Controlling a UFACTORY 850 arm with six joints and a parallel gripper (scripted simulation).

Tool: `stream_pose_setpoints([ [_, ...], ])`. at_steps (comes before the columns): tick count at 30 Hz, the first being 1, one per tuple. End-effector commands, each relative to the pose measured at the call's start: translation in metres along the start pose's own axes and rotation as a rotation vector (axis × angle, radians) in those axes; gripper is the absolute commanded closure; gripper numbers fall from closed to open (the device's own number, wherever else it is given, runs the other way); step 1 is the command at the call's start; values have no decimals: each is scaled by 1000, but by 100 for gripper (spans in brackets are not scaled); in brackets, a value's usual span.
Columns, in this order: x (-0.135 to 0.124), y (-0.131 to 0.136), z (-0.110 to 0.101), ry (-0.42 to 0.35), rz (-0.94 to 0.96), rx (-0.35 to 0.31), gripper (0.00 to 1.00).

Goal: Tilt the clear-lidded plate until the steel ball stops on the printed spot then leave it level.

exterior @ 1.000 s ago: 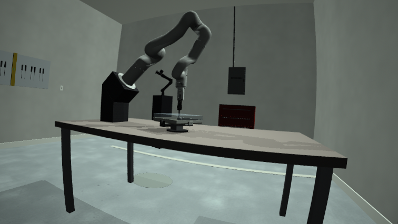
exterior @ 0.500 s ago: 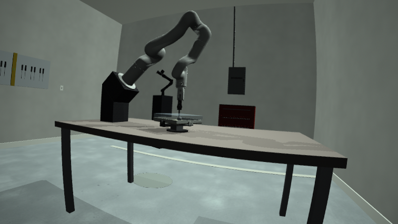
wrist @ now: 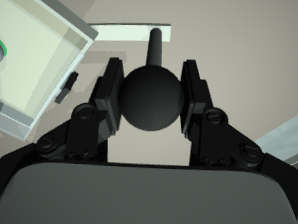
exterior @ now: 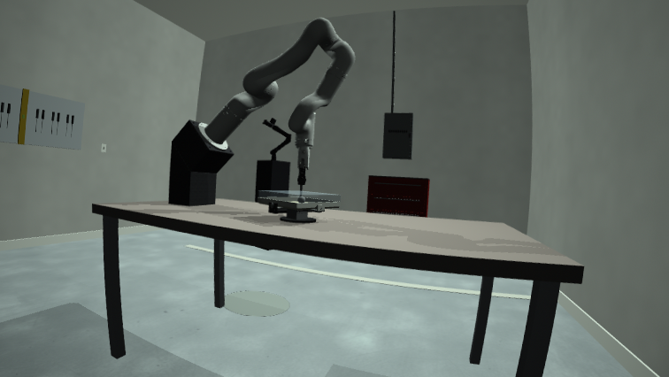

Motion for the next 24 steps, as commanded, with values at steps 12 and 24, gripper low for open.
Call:
stream_pose_setpoints([
  [12, 0, 1, 3, 0, 0, 0, 100],
  [24, 0, 1, 3, 0, 0, 0, 100],
])
Point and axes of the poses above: the point where the finger pads meet when closed, its own z axis out along the fingers, its own y axis across the jaws, x = y × z, the point moved 9 cm from there along -z, back along the fingers, and after that the axes turned 5 degrees about -z, right-handed, at the moved point
